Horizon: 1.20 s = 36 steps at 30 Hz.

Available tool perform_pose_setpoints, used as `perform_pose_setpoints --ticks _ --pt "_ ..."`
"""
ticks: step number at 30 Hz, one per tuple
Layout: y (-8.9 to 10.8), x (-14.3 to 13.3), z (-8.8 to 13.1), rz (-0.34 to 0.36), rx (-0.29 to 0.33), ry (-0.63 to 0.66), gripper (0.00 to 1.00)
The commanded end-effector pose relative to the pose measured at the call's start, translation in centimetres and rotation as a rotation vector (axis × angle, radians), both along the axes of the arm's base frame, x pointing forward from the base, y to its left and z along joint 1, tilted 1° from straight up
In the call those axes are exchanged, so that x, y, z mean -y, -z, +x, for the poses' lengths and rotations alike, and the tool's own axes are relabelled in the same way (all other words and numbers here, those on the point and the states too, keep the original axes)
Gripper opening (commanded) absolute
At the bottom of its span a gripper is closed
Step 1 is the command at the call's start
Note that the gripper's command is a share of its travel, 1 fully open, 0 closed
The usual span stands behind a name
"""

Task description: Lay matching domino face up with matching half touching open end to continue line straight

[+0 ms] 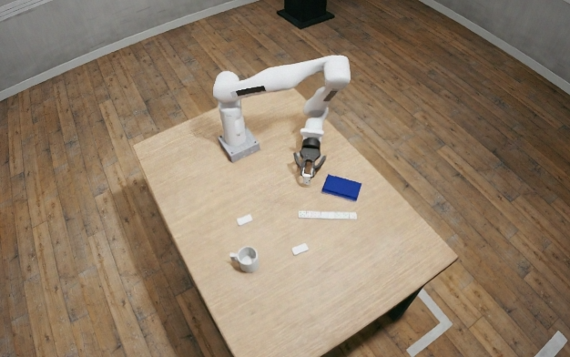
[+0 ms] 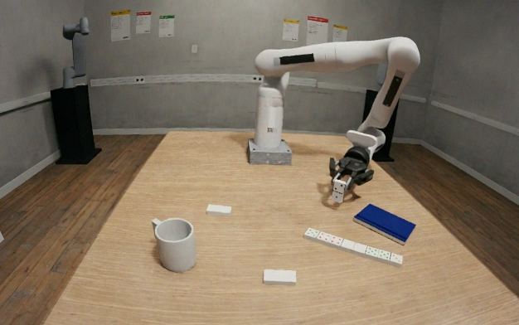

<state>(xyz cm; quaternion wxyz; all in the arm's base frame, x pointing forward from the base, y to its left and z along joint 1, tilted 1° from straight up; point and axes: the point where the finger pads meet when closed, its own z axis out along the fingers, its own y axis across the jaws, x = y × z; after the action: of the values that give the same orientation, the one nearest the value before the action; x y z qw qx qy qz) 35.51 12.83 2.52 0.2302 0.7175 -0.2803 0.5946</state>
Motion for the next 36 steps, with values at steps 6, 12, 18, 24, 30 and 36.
perform_pose_setpoints --ticks 6,12,18,24,30,36 --pt "1.7 0.0 0.0 0.002 -0.002 -0.001 0.31" --pt "2.3 0.1 0.0 0.001 -0.002 -0.001 0.31" --pt "2.4 0.1 -0.1 -0.001 -0.003 -0.001 0.31" --pt "2.4 0.1 -0.1 -0.001 -0.003 -0.001 0.31" --pt "2.4 0.1 -0.1 -0.001 -0.003 -0.001 0.31" --pt "2.4 0.1 -0.1 -0.001 -0.003 -0.001 0.31"
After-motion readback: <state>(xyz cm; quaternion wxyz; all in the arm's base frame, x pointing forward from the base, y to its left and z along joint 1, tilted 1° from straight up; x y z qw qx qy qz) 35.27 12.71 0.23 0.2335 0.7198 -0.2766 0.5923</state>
